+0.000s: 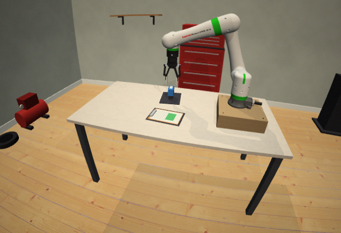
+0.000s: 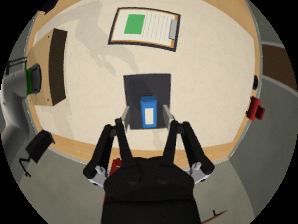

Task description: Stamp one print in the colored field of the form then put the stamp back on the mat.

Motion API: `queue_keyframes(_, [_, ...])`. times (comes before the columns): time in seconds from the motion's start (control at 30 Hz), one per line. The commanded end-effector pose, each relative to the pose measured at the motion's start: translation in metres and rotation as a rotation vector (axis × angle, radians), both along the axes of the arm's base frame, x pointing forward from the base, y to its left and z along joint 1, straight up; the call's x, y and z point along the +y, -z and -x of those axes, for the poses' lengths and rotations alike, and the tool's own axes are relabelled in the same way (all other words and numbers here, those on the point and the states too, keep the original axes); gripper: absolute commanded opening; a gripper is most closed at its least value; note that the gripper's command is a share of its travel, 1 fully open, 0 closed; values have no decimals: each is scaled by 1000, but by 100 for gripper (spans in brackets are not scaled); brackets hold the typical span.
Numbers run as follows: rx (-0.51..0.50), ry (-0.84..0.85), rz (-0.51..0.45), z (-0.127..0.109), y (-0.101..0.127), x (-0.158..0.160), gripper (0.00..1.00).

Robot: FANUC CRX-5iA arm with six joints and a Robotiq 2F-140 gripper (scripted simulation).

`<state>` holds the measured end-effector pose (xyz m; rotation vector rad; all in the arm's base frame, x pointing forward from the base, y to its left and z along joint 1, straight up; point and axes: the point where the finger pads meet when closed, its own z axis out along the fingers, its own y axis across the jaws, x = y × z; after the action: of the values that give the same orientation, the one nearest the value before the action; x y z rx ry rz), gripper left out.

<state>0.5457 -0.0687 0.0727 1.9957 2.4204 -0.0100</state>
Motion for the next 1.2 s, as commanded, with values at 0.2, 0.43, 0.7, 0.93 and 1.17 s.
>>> queue_keyframes(0.2, [3, -2, -4, -14, 6, -37, 51])
queue_keyframes(0.43, [3, -2, -4, -14, 6, -37, 51])
queue_keyframes(0.7, [3, -2, -4, -14, 11, -37, 51])
queue_keyframes(0.93, [3, -2, -4, -14, 24, -37, 51])
queue_keyframes(1.17, [3, -2, -4, -14, 56, -37, 51])
